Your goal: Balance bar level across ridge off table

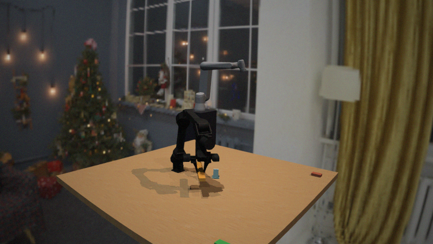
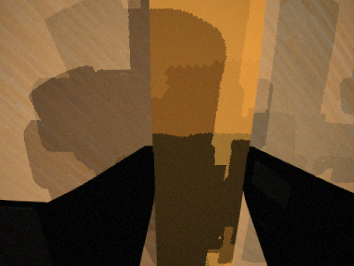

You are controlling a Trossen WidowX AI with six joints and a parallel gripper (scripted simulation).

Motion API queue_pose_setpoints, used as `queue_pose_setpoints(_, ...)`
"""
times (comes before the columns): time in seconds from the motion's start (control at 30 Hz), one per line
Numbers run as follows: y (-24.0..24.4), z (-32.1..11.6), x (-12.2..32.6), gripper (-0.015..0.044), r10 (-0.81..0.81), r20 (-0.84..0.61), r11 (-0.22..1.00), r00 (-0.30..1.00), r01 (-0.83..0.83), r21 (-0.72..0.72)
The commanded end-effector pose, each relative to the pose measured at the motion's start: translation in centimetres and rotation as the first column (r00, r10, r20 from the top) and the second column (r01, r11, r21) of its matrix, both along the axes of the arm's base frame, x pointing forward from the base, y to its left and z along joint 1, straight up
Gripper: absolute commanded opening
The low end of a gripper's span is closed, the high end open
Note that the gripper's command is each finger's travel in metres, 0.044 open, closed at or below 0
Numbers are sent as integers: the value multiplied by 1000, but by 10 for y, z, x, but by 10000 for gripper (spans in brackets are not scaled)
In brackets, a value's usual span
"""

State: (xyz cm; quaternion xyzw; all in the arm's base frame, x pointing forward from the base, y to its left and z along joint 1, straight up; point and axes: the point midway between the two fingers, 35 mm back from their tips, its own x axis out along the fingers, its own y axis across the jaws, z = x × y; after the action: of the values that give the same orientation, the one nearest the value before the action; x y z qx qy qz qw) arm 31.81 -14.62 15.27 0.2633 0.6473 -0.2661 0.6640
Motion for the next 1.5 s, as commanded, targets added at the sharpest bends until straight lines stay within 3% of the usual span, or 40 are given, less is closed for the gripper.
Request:
queue_pose_setpoints(0.0, 17, 2, 1, 0, -15, 6, 1000, 1000, 15, 2)
queue_pose_setpoints(1.47, 181, 0, -38, 0, -158, 2, 987, 987, 158, 19)
